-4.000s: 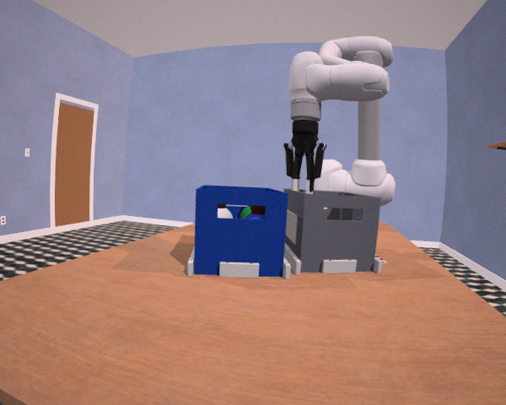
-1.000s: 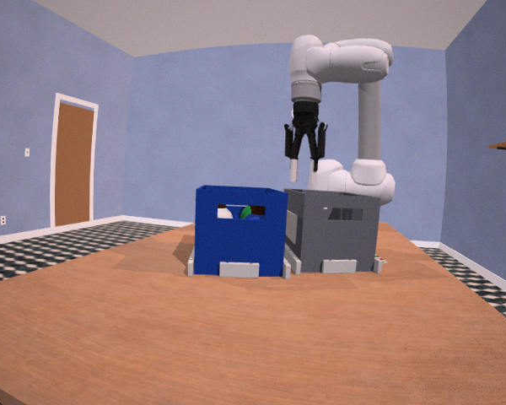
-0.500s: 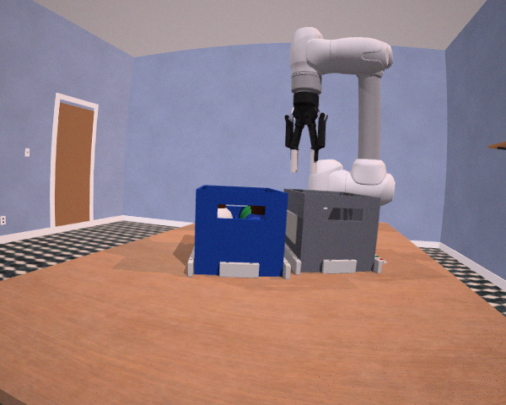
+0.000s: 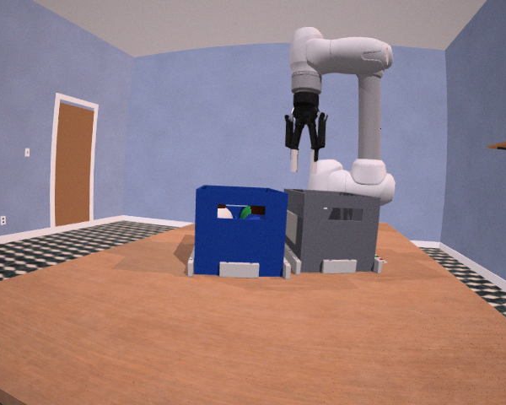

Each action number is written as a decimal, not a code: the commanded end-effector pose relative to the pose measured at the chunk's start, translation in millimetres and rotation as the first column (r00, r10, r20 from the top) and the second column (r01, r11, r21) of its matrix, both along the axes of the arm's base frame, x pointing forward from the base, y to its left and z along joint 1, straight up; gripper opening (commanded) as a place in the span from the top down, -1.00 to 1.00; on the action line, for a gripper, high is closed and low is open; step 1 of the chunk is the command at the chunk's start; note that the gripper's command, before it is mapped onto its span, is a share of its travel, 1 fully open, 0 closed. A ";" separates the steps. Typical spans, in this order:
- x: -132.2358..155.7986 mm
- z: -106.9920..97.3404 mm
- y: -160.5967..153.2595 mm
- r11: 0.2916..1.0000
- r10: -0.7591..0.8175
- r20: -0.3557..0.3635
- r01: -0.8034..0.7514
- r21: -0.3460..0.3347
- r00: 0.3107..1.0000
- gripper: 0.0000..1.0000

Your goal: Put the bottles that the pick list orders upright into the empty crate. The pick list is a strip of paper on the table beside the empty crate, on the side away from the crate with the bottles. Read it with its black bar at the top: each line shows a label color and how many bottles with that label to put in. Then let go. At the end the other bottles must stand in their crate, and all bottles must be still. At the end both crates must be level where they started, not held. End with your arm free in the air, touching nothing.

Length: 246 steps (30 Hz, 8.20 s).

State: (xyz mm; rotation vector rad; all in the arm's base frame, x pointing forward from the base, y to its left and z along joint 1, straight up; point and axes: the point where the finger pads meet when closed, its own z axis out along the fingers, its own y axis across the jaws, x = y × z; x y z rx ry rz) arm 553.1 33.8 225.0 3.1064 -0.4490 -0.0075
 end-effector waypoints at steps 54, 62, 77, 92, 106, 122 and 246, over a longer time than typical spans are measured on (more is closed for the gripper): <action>96.7 -0.2 -110.8 1.000 0.000 0.000 0.000 0.000 1.000 0.24; 96.7 -0.2 -110.8 1.000 0.000 0.000 0.000 0.000 1.000 0.24; 96.6 -14.9 -110.8 1.000 0.000 0.000 0.000 0.000 1.000 0.24; 96.5 -32.2 -110.8 1.000 0.000 0.000 0.000 0.000 1.000 0.24; 96.4 -49.5 -110.9 1.000 0.000 0.000 0.000 0.000 1.000 0.24; 96.3 -69.5 -110.9 1.000 0.000 0.000 0.000 0.000 1.000 0.24; 96.6 -5.6 -110.8 1.000 0.000 0.000 0.000 0.000 1.000 1.00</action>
